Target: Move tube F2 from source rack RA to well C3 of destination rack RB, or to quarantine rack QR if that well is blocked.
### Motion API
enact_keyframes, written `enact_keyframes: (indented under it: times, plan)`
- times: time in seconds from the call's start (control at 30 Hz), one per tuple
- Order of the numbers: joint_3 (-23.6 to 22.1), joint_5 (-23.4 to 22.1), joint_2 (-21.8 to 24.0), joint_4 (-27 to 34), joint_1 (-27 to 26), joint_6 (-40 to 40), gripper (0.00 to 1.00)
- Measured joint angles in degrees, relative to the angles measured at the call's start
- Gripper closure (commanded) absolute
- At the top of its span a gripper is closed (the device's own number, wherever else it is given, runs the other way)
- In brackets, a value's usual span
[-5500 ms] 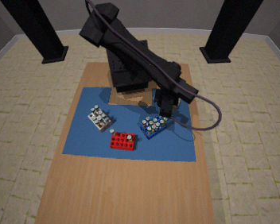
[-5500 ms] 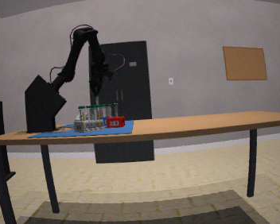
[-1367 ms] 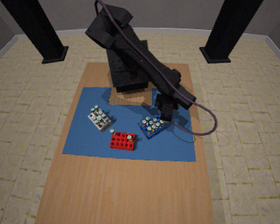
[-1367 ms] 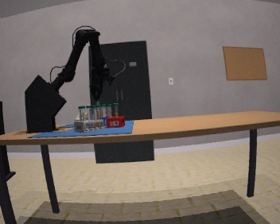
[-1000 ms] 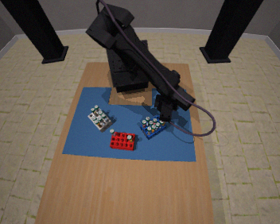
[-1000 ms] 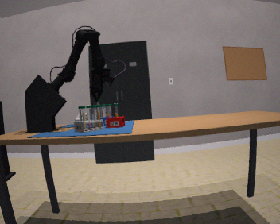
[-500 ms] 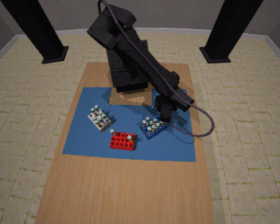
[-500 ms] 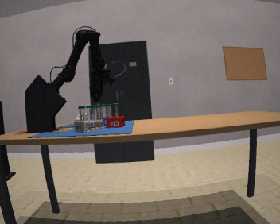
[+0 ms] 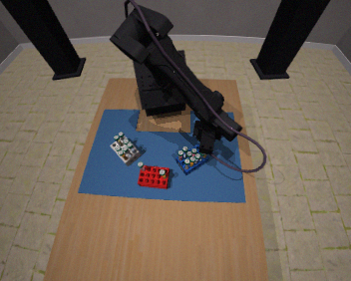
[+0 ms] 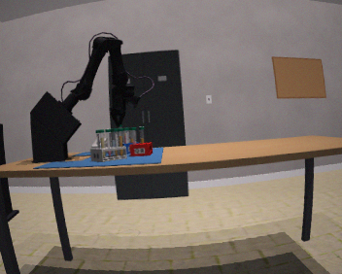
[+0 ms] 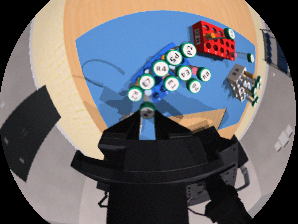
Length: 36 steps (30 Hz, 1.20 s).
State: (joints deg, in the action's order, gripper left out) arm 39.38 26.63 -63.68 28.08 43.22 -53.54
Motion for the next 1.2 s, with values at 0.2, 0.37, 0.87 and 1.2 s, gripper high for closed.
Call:
enact_keyframes:
  times: [0.2, 0.37, 0.87, 1.2]
  plan:
    - [-0.5, -0.3, -0.3, -1.1, -0.4, 0.4, 1.0]
    - [-0.7, -0.5, -0.5, -1.7, -0.7, 0.7, 1.0]
    - [-1.2, -1.1, -1.6, -3.6, -1.6, 1.5, 1.0]
    - [-1.7, -1.5, -2.2, -5.2, -2.2, 2.1, 1.0]
